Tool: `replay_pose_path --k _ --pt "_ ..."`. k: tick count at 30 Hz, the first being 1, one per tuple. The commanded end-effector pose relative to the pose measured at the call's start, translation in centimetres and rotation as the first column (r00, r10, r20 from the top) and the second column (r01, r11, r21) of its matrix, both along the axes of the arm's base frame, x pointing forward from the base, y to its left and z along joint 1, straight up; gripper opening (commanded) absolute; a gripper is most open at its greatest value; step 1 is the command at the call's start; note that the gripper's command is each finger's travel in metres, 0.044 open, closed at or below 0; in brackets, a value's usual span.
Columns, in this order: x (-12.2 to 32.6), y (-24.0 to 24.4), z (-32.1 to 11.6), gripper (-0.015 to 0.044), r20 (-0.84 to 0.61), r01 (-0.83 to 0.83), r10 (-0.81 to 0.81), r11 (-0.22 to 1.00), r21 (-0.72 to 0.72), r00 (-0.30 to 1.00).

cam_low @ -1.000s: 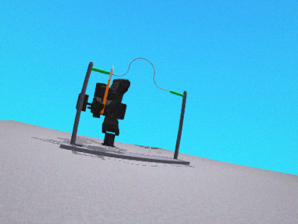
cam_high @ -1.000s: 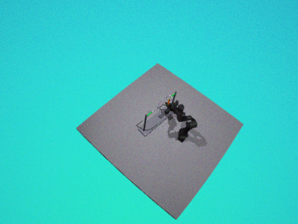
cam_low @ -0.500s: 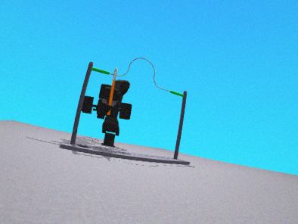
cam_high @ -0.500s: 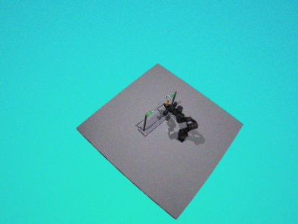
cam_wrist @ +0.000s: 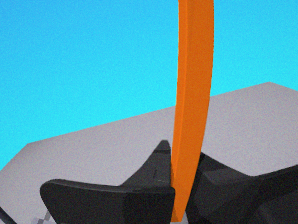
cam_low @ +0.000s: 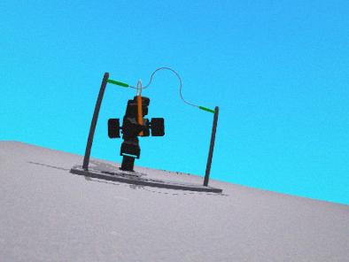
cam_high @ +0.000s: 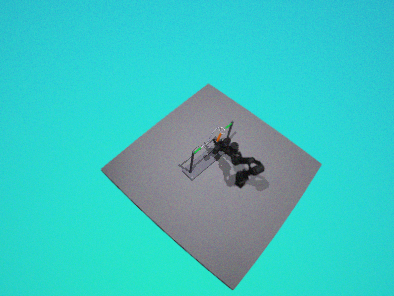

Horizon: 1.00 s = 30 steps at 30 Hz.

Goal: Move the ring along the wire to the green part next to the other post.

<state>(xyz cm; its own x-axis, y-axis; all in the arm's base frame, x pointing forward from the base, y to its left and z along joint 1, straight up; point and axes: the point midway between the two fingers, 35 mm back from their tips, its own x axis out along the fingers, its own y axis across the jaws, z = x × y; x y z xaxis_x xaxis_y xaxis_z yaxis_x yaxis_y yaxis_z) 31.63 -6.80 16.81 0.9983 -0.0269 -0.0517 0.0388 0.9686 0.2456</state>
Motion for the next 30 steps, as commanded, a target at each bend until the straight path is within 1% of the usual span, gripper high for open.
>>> replay_pose_path --k 1,9,16,24,30 --pt "0.0 1.2 0.3 -0.015 0.005 0.002 -0.003 0.997 0.08 1.0" --pt "0.1 3.8 1.4 -0.015 0.017 -0.006 0.002 0.968 0.249 1.0" --pt "-0.6 5.6 2.6 -0.015 -0.031 -0.034 0.049 0.926 0.376 0.998" --pt "-2.1 7.8 4.7 -0.015 -0.093 -0.075 0.149 0.832 0.549 0.984" --pt "-3.2 9.1 6.6 -0.015 -0.116 -0.105 0.242 0.737 0.668 0.963"
